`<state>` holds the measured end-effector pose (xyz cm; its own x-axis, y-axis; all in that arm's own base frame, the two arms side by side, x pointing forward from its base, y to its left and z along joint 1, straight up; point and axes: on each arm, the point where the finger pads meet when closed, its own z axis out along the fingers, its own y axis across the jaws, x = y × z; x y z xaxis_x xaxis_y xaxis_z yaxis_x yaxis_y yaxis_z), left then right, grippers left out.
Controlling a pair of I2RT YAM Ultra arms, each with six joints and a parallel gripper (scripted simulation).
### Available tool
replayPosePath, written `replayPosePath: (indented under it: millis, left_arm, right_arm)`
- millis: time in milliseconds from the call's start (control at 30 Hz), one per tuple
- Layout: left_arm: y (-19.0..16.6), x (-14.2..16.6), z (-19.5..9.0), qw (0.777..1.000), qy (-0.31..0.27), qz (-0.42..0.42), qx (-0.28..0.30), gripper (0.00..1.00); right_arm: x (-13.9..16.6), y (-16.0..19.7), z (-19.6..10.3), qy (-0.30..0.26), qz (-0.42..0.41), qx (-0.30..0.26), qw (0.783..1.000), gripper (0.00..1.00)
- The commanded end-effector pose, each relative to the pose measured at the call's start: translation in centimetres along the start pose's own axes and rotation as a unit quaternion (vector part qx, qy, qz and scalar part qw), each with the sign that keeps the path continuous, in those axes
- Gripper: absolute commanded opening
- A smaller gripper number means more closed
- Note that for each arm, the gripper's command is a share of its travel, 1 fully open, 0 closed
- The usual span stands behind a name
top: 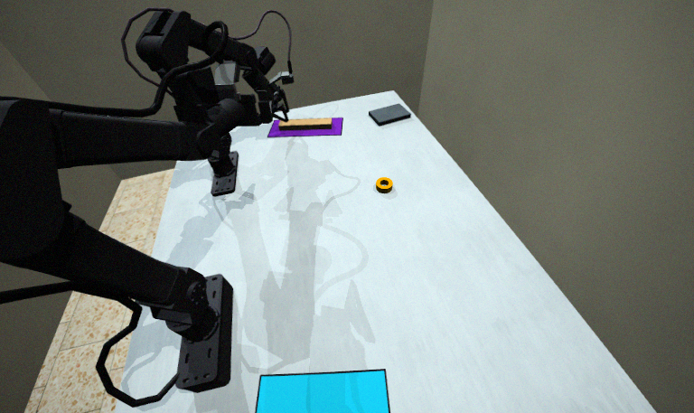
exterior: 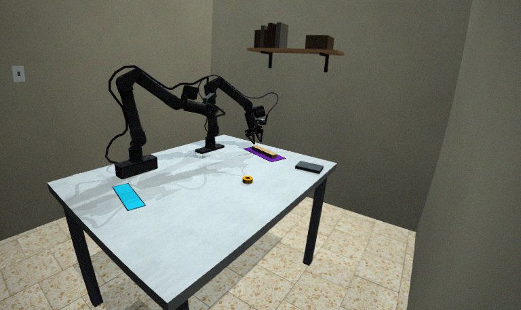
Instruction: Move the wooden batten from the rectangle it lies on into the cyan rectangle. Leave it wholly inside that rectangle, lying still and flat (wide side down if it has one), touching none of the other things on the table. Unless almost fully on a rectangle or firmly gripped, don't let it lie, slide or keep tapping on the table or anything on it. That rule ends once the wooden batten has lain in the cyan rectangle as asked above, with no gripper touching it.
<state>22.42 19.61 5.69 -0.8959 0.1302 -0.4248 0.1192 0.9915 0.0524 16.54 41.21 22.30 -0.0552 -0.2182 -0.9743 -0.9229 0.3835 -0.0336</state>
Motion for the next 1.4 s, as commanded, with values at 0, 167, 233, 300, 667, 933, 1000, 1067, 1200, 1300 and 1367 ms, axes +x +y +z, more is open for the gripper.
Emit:
replayPosePath:
  millis: [0,167,233,300,667,933,1000,1067,1200,1300,1367]
  left_arm:
    - [0.3,-0.3,-0.3,0.996,-0.034,0.077,0.041,0.64]
    - [0.9,0.8,-0.2,0.993,-0.051,0.090,0.051,0.64]
    - [0.9,1.6,0.1,0.995,-0.052,0.069,0.052,0.64]
    - [1.0,2.0,0.2,0.995,-0.052,0.062,0.054,0.64]
    - [0.8,2.6,0.9,0.996,-0.044,0.051,0.058,0.64]
    - [0.9,2.1,1.8,0.996,-0.046,0.050,0.052,0.64]
    - [0.5,2.3,2.3,0.996,-0.044,0.048,0.057,0.64]
    - [0.5,2.3,2.6,0.996,-0.044,0.048,0.057,0.64]
    - [0.4,2.3,3.2,0.996,-0.044,0.048,0.057,0.64]
    - [0.3,2.2,3.7,0.996,-0.044,0.048,0.057,0.64]
    - [0.3,2.2,4.0,0.996,-0.044,0.048,0.057,0.64]
  right_arm:
    - [-1.5,-0.1,0.4,-0.018,0.005,0.004,1.000,1.00]
    - [-1.5,-0.1,0.4,-0.018,0.005,0.004,1.000,1.00]
    - [-1.5,-0.1,0.4,-0.018,0.005,0.004,1.000,1.00]
    - [-1.5,-0.1,0.4,-0.018,0.005,0.004,1.000,1.00]
    - [-1.5,-0.1,0.4,-0.018,0.005,0.004,1.000,1.00]
    - [-1.5,-0.1,0.4,-0.018,0.005,0.004,1.000,1.00]
    - [-1.5,-0.1,0.4,-0.018,0.005,0.004,1.000,1.00]
    - [-1.5,-0.1,0.4,-0.018,0.005,0.004,1.000,1.00]
    - [-1.5,-0.1,0.4,-0.018,0.005,0.004,1.000,1.00]
    - [-1.5,-0.1,0.4,-0.018,0.005,0.004,1.000,1.00]
    - [-1.5,-0.1,0.4,-0.018,0.005,0.004,1.000,1.00]
